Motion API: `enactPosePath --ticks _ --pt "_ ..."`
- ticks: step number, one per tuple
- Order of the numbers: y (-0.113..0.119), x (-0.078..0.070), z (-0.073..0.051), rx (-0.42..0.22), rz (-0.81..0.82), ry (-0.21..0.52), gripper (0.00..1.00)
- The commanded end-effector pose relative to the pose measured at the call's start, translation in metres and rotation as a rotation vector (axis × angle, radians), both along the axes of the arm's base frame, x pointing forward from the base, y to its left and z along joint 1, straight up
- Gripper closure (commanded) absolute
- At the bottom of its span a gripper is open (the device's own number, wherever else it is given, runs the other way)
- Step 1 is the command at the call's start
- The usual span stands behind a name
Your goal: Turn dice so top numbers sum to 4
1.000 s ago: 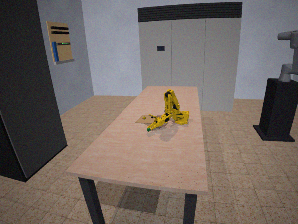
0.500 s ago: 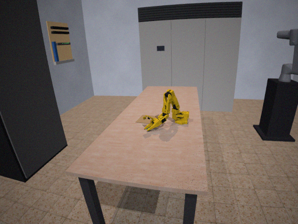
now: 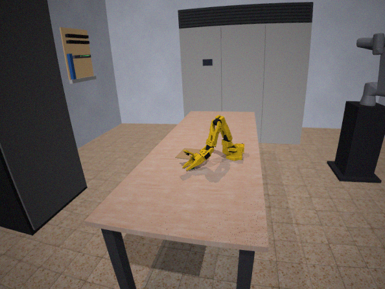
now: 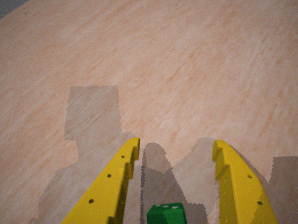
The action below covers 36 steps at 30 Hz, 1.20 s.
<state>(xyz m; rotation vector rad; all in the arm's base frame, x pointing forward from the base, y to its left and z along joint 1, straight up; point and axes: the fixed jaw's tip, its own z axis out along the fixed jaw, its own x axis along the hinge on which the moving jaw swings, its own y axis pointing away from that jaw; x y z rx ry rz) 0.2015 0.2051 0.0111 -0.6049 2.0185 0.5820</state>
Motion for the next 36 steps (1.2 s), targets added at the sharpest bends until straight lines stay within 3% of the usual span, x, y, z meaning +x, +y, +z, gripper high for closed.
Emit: enactPosePath --ticks 1,10,25,36 --pt "0.012 0.002 -0.022 -0.217 0.039 0.184 0.74" --pt "0.010 -0.001 -0.008 -0.249 0.053 0.201 0.74" --pt "-0.002 -0.016 0.026 -0.354 0.084 0.283 0.75" --pt "-0.010 -0.024 0.040 -0.427 0.104 0.341 0.75"
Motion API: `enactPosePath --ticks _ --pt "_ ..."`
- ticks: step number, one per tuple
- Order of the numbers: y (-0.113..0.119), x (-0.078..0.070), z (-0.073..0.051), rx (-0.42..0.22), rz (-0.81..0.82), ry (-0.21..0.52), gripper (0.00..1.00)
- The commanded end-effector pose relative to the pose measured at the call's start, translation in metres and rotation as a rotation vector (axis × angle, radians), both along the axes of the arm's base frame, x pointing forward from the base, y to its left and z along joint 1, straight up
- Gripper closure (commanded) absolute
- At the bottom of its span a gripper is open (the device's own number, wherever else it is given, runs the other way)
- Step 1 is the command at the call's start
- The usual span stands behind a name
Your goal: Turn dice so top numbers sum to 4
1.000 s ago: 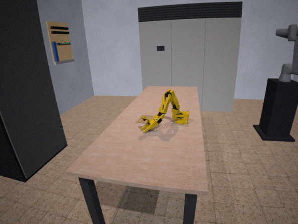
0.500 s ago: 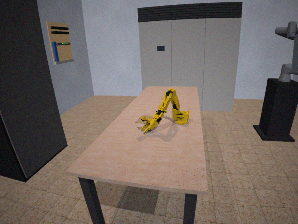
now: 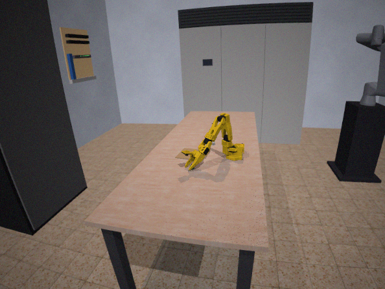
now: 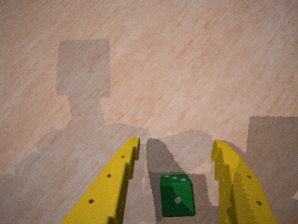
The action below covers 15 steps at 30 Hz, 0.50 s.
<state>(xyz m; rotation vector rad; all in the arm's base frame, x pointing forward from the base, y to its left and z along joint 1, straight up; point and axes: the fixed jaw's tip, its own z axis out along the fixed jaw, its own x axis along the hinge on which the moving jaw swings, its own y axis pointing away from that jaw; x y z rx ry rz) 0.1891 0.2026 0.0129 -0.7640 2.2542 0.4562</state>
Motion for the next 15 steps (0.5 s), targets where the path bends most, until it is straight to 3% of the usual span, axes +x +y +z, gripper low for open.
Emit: enactPosePath --ticks 1,15 --pt "-0.0082 -0.0127 0.0397 -0.208 0.052 0.171 0.75" --pt "-0.0131 -0.0179 0.0477 -0.264 0.069 0.213 0.75"
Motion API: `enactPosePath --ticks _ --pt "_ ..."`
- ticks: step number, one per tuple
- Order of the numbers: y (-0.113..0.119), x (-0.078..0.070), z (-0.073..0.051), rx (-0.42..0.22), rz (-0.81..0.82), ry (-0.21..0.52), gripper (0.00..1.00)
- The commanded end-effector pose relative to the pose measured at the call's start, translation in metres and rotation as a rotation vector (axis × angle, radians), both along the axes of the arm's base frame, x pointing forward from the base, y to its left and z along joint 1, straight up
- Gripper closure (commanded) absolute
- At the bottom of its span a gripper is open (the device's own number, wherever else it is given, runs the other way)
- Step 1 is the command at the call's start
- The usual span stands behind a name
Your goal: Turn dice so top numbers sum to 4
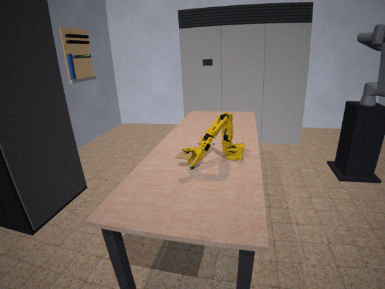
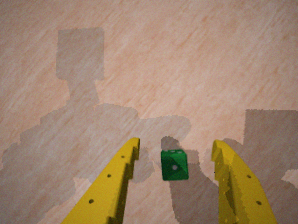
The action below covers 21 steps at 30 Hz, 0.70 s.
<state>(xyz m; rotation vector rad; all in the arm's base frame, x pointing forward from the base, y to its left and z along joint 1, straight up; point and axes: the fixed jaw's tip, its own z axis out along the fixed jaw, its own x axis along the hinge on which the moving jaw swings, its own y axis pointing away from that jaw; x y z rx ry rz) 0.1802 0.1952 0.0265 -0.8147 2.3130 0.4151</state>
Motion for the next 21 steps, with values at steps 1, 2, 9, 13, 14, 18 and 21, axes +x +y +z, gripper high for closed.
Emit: enactPosePath --ticks 1,2,9,13,14,18,21 --pt "-0.0058 -0.0092 0.0344 -0.207 0.052 0.174 0.75" --pt "-0.0059 -0.0093 0.0345 -0.213 0.053 0.178 0.75" --pt "-0.0061 -0.0095 0.0348 -0.245 0.060 0.204 0.75" --pt "-0.0061 -0.0095 0.0348 -0.269 0.066 0.223 0.75" --pt "-0.0061 -0.0095 0.0348 -0.274 0.067 0.227 0.75" --pt "-0.0061 -0.0095 0.0348 -0.295 0.072 0.244 0.75" --pt "-0.0061 -0.0095 0.0348 -0.312 0.075 0.258 0.75"
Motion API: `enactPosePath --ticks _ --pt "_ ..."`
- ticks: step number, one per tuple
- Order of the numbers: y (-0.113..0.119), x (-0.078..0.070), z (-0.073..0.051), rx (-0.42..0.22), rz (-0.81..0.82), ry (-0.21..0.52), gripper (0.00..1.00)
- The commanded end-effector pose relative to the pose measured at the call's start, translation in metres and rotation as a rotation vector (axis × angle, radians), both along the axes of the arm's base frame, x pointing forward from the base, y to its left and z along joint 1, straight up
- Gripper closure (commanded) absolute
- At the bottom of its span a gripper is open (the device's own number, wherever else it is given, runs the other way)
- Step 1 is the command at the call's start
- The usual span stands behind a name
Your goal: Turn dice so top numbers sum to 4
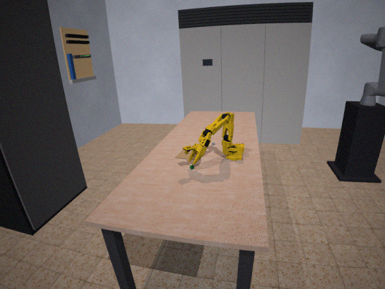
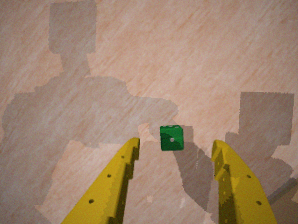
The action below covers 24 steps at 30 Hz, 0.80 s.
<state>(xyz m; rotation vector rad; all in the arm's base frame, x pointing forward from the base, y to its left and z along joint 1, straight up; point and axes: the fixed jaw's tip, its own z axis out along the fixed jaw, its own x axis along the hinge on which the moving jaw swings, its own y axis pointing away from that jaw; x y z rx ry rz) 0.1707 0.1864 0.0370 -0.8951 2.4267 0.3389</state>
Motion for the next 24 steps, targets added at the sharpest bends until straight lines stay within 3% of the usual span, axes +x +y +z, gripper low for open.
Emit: enactPosePath --ticks 1,24 --pt "0.0027 0.0000 0.0243 -0.205 0.052 0.176 0.75" --pt "0.0027 0.0000 0.0243 -0.334 0.083 0.285 0.75"
